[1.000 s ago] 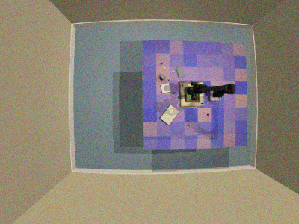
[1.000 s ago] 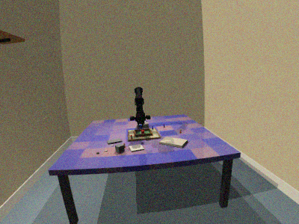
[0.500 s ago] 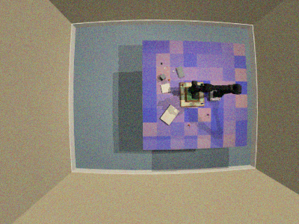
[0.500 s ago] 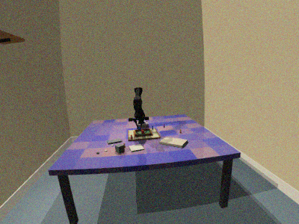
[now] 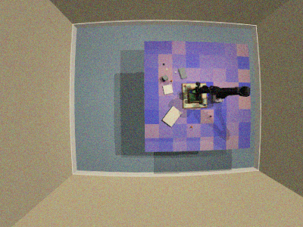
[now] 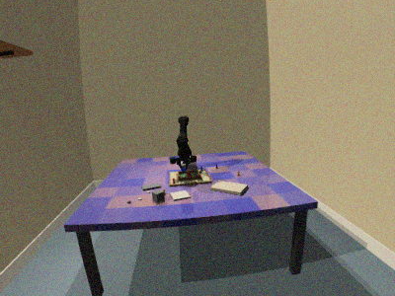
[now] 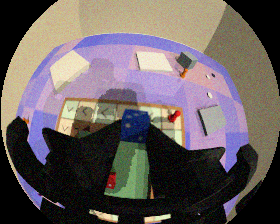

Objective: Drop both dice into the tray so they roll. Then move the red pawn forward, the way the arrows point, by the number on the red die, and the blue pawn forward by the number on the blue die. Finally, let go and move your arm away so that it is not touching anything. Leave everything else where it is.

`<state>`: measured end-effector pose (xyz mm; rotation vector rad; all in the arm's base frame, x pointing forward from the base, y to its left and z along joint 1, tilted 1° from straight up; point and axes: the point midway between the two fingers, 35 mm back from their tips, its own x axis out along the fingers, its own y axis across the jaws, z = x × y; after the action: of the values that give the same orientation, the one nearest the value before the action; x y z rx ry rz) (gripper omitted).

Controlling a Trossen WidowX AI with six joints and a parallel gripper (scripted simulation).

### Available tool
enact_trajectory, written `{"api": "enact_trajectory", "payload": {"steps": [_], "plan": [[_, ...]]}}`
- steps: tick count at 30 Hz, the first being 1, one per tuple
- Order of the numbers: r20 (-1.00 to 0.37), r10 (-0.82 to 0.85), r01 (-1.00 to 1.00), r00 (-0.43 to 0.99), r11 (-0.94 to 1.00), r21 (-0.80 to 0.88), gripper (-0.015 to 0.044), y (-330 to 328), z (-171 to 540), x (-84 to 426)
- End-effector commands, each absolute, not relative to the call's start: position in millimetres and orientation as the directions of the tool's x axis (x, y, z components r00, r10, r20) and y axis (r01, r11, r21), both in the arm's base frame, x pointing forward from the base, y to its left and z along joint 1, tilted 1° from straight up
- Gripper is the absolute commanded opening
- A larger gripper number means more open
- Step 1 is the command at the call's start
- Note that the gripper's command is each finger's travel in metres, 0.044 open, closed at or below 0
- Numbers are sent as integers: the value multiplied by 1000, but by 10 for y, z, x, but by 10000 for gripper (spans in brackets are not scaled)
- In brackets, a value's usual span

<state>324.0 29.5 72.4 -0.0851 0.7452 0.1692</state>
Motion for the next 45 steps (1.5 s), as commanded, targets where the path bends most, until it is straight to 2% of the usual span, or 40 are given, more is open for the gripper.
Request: {"api": "enact_trajectory", "payload": {"steps": [1,10,26,35,42,43,45], "plan": [[-641,132,-189,756,982,-22,0,297,736,3230],[-643,131,-189,755,982,-22,0,231,1072,2859],[-640,129,-185,757,983,-21,0,226,1074,2865],[-640,129,-185,757,983,-21,236,227,1096,2867],[-643,131,-189,755,982,-22,420,234,1471,2853],[-649,131,-189,749,982,-21,440,234,1466,2857],[-701,123,-187,703,982,-15,440,237,1431,2888]]}}
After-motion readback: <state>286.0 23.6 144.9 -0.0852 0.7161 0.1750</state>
